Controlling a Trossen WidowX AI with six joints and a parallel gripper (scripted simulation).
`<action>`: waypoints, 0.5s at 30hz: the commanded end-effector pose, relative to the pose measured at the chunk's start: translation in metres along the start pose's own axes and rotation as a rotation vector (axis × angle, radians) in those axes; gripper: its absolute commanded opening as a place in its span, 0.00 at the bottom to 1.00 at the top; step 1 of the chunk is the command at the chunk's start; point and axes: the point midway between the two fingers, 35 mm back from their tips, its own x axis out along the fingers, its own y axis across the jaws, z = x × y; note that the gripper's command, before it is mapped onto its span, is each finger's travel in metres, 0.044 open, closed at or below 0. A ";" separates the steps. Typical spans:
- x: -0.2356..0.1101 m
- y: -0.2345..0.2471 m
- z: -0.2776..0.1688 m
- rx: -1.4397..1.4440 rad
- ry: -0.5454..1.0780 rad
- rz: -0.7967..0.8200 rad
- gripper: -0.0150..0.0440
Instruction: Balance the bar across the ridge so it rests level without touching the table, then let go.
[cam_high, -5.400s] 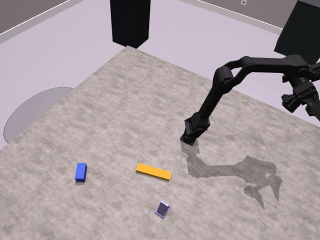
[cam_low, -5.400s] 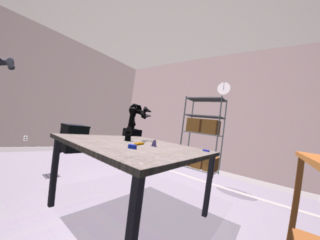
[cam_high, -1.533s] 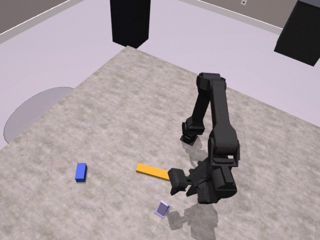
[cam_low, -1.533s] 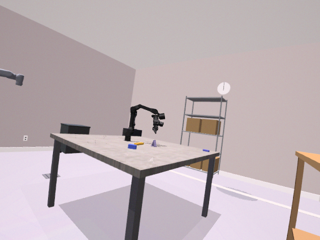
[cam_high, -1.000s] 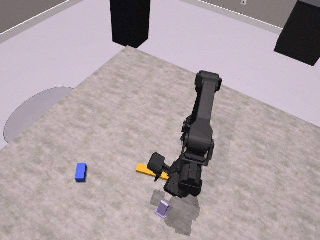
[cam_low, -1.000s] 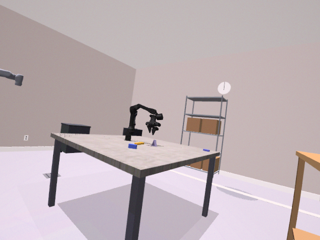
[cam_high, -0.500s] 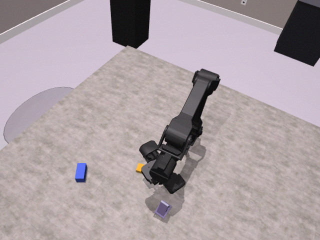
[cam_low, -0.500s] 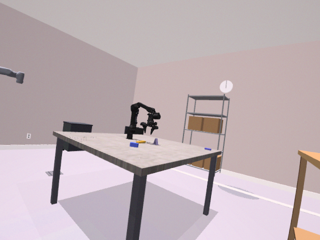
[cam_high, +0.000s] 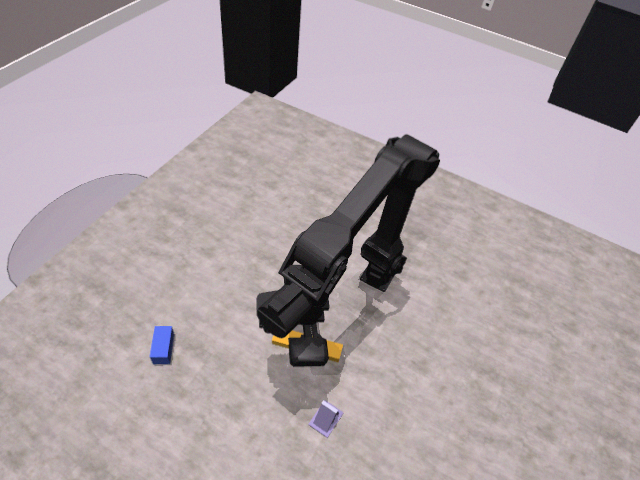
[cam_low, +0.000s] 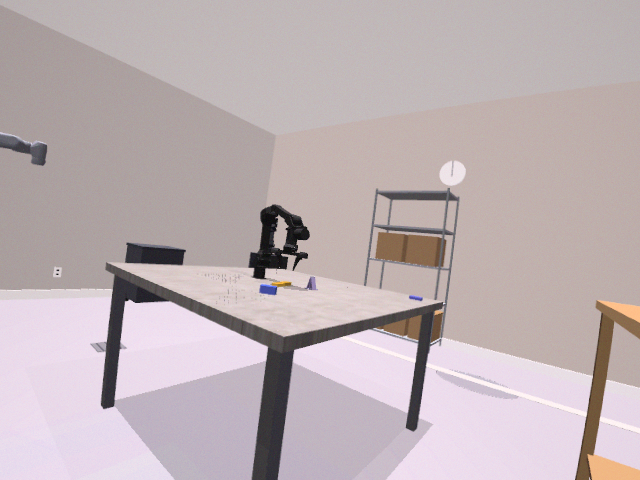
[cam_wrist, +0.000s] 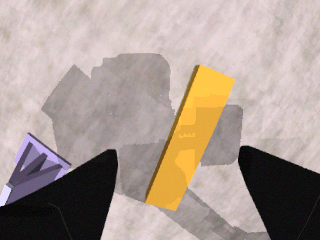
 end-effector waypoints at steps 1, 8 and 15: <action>0.004 -0.010 0.001 0.120 0.035 0.002 0.79; 0.009 -0.028 0.005 0.360 0.094 0.009 0.79; 0.021 -0.028 0.005 0.366 0.095 0.009 0.79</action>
